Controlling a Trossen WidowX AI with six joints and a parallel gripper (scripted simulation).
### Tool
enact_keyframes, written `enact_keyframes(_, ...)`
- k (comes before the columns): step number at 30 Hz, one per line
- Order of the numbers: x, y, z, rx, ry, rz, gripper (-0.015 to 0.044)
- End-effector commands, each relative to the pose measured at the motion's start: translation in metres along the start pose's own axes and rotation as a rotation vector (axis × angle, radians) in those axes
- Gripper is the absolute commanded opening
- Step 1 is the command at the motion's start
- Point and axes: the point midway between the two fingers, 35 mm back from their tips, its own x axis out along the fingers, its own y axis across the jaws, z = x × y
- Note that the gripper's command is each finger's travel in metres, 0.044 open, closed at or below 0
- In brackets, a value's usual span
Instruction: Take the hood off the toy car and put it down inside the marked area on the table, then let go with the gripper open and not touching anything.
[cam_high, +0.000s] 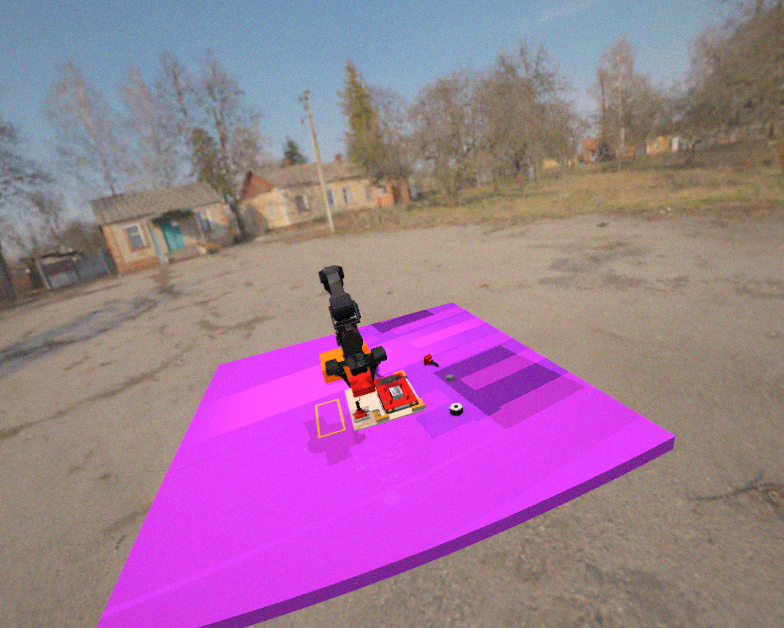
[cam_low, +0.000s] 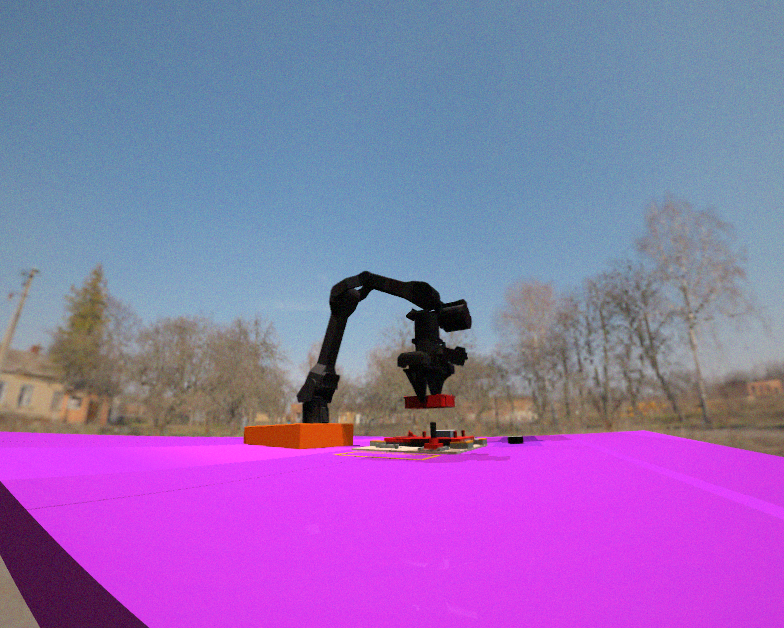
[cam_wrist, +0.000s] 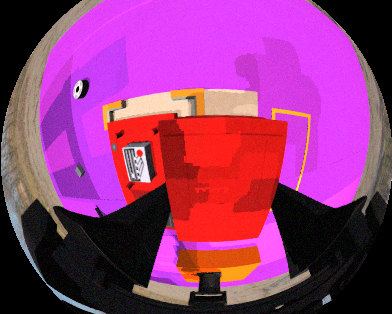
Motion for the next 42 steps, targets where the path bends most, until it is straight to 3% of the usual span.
enact_keyframes(1, -0.002, -0.021, -0.003, -0.003, 0.001, -0.005, 0.0000)
enact_keyframes(21, -0.006, -0.126, -0.034, -0.007, 0.008, -0.013, 0.0000)
enact_keyframes(42, 0.008, -0.130, -0.034, -0.007, 0.009, -0.013, 0.0000)
